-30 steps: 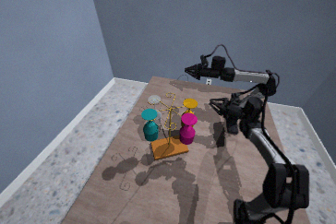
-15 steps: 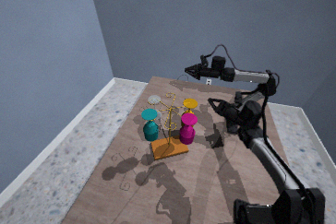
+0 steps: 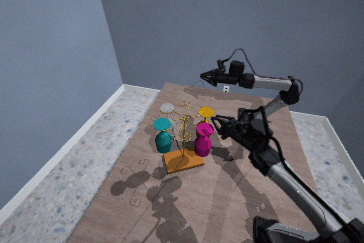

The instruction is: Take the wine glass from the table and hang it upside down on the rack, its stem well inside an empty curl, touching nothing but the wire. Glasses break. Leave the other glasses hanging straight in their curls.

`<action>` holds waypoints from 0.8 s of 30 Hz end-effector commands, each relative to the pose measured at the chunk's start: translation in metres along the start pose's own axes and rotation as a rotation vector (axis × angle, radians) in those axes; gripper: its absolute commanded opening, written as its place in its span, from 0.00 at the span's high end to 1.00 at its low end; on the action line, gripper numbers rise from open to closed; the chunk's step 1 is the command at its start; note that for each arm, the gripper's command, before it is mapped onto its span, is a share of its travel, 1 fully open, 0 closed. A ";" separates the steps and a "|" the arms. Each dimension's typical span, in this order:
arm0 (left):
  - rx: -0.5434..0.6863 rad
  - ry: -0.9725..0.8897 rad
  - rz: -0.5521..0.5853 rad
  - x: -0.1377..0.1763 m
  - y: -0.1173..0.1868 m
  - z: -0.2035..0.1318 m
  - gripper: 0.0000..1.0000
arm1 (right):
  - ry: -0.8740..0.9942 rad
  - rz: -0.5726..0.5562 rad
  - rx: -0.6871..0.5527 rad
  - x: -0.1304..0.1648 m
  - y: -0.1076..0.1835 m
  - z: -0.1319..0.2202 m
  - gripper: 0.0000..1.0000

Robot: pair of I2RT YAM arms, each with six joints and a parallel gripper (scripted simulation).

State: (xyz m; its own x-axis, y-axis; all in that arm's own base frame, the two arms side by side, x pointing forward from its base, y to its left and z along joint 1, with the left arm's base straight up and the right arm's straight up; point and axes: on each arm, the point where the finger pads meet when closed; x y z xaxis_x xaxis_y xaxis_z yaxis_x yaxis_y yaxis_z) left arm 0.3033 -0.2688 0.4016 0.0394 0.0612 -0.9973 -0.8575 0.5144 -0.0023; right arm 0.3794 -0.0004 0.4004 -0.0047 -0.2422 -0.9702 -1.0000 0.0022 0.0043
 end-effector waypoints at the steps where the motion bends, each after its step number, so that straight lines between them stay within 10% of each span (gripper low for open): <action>1: 0.109 0.187 0.031 0.005 0.011 0.010 0.65 | 0.006 -0.066 0.002 -0.025 0.007 -0.003 0.84; 10: 0.116 0.450 0.059 0.012 0.030 0.054 0.65 | 0.003 -0.038 -0.006 -0.014 0.002 0.000 0.84; 24: -0.216 0.309 -0.006 0.014 0.028 0.158 0.65 | 0.000 -0.023 -0.005 -0.009 0.002 0.001 0.84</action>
State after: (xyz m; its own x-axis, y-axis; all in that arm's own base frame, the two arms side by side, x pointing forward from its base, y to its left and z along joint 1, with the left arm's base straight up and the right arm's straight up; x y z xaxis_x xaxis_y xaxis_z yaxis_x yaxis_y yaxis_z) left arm 0.3581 -0.1243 0.4002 -0.0857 -0.2275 -0.9700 -0.9439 0.3301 0.0060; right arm 0.3786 -0.0003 0.4021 0.0001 -0.2422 -0.9702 -1.0000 0.0010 -0.0004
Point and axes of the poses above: on each arm, the point where the finger pads meet when closed, its own y axis back along the fingers, its own z axis across the jaws, x = y × z, and after that the axes turned 14 degrees about y, right-handed
